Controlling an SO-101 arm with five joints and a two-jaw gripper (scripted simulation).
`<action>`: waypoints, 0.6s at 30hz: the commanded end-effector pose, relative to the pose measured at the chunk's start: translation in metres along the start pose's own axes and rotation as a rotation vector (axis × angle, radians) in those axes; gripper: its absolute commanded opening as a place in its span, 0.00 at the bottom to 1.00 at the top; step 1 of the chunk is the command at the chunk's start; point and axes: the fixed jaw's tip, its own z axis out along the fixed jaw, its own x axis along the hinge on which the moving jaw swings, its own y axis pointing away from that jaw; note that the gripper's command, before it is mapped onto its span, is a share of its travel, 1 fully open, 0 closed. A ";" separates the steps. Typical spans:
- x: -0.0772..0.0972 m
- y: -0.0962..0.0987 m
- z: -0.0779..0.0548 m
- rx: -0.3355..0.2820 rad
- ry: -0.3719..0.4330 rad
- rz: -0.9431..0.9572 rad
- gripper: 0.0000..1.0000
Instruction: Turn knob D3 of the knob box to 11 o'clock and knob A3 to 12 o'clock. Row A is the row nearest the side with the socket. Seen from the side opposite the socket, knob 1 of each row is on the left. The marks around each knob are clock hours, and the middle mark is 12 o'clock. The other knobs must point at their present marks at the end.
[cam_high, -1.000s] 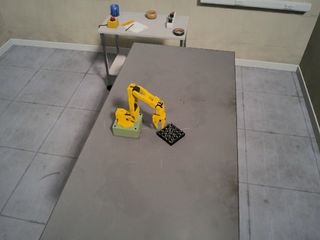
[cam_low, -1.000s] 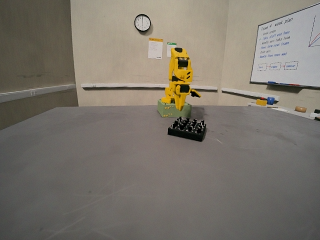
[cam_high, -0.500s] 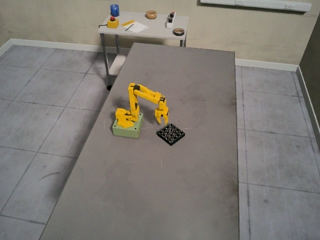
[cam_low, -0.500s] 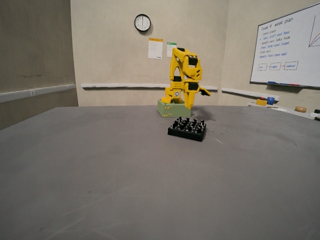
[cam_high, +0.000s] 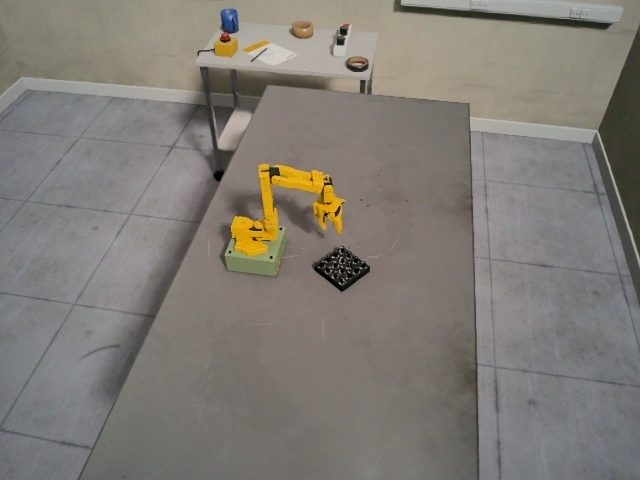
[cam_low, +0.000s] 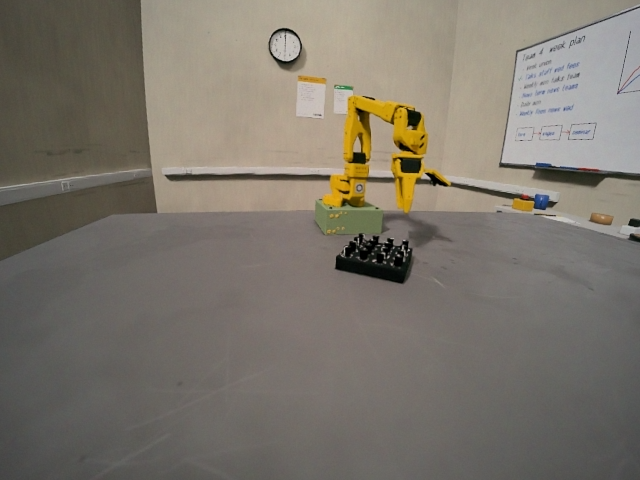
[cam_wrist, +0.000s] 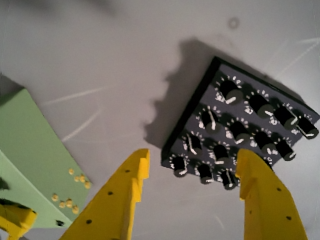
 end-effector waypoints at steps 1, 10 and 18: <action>-0.013 0.007 -0.002 -0.023 0.013 0.067 0.26; -0.044 0.026 -0.009 -0.022 0.014 0.226 0.32; -0.060 0.039 -0.014 -0.022 0.015 0.315 0.35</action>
